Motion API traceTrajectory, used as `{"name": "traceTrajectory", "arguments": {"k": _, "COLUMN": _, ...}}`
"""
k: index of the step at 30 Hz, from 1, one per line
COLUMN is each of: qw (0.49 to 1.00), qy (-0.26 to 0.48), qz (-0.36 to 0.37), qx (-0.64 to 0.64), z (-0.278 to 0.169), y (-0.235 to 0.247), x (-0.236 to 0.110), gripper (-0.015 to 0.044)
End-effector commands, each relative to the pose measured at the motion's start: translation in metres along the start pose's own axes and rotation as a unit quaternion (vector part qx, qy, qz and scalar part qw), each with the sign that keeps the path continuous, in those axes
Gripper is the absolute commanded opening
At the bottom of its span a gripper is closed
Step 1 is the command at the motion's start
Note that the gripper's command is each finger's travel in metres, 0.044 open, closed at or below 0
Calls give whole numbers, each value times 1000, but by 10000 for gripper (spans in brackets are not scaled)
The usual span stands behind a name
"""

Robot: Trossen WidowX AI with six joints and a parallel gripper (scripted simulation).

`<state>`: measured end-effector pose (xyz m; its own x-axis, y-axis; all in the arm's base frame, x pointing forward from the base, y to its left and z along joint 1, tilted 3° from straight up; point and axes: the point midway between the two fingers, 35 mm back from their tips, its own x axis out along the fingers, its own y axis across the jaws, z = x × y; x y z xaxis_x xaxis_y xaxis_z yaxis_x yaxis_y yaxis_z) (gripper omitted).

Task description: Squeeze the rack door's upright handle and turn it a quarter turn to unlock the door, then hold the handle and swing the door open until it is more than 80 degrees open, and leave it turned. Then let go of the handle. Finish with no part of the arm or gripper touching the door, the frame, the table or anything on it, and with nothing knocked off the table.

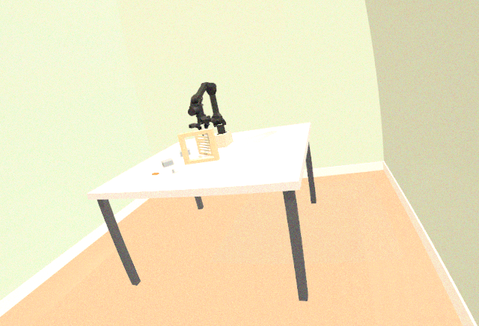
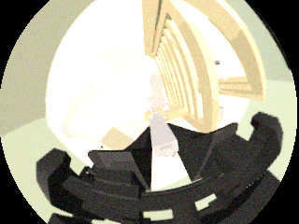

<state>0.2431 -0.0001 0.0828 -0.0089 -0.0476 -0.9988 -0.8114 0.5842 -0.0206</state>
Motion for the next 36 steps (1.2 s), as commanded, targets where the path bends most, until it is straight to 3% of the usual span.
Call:
{"name": "traceTrajectory", "arguments": {"k": 1, "qw": 999, "qy": -3, "qz": 1, "qx": 38, "z": 3, "y": 11, "x": 1, "gripper": 11}}
{"name": "traceTrajectory", "arguments": {"k": 36, "qw": 967, "qy": -4, "qz": 5, "qx": 255, "z": 34, "y": 78, "x": 0, "gripper": 11}}
